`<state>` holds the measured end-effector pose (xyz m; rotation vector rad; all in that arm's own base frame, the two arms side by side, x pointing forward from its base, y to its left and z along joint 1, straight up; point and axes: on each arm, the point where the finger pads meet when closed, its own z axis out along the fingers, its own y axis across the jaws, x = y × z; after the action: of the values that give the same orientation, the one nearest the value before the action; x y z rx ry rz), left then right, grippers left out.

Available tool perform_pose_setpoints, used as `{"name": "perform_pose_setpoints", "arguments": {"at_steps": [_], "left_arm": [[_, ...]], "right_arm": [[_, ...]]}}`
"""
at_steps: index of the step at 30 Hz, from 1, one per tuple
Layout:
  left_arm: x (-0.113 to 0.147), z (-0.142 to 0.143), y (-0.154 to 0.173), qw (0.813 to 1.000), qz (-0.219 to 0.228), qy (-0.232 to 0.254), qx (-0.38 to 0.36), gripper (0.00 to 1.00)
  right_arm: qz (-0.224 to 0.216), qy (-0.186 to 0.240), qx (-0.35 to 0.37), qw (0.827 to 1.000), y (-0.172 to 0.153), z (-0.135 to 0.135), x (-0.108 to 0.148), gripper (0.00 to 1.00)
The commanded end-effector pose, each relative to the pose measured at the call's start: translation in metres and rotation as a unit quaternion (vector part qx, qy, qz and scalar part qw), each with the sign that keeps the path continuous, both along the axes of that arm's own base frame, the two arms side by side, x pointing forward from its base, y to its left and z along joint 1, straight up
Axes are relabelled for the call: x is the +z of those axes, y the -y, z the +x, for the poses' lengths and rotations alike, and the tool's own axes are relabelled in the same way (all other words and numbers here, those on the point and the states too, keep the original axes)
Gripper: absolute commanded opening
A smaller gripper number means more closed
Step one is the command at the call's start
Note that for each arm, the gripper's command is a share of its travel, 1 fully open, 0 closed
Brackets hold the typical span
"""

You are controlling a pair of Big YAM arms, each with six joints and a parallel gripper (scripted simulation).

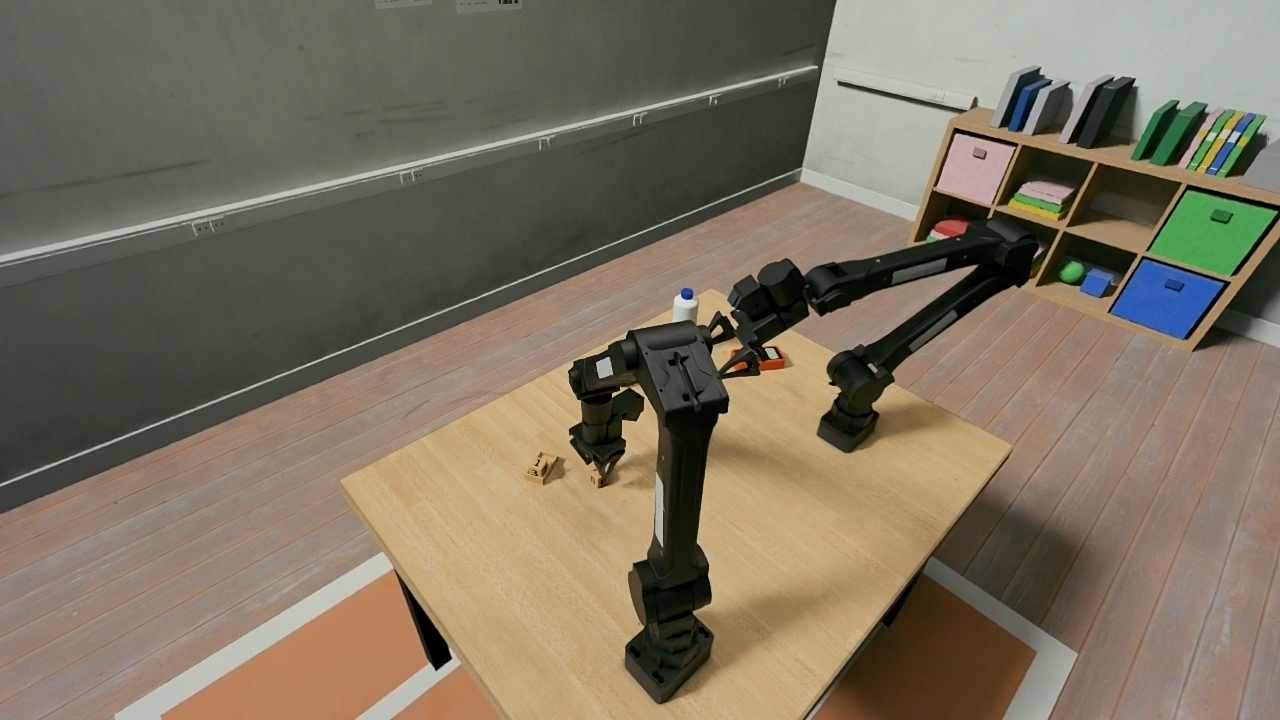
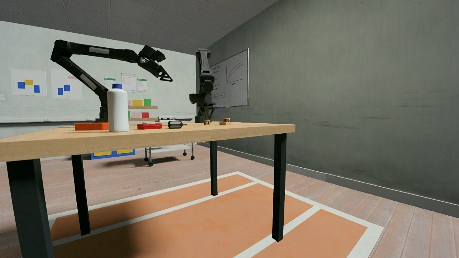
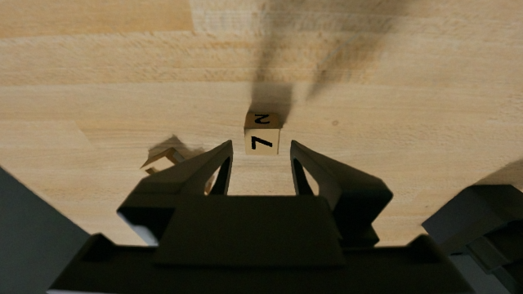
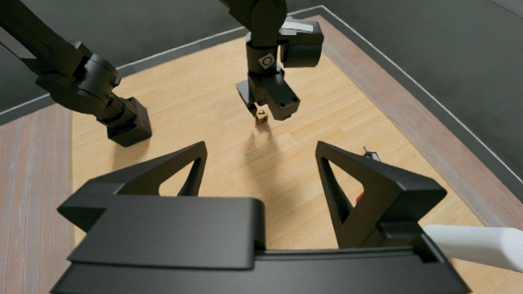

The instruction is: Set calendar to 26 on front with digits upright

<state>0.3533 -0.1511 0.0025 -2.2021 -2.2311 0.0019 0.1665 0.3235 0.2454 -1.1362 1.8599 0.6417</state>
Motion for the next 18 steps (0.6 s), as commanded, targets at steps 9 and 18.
{"name": "perform_pose_setpoints", "arguments": {"at_steps": [9,18], "left_arm": [[-0.019,0.002,-0.004,1.0,-0.001,-0.002,0.003,0.53],[-0.013,0.007,0.002,1.0,-0.004,0.007,0.001,0.53]], "right_arm": [[0.003,-0.002,-0.006,1.0,-0.002,0.004,0.003,1.0],[0.003,-0.002,-0.006,1.0,-0.002,0.004,0.003,1.0]]}}
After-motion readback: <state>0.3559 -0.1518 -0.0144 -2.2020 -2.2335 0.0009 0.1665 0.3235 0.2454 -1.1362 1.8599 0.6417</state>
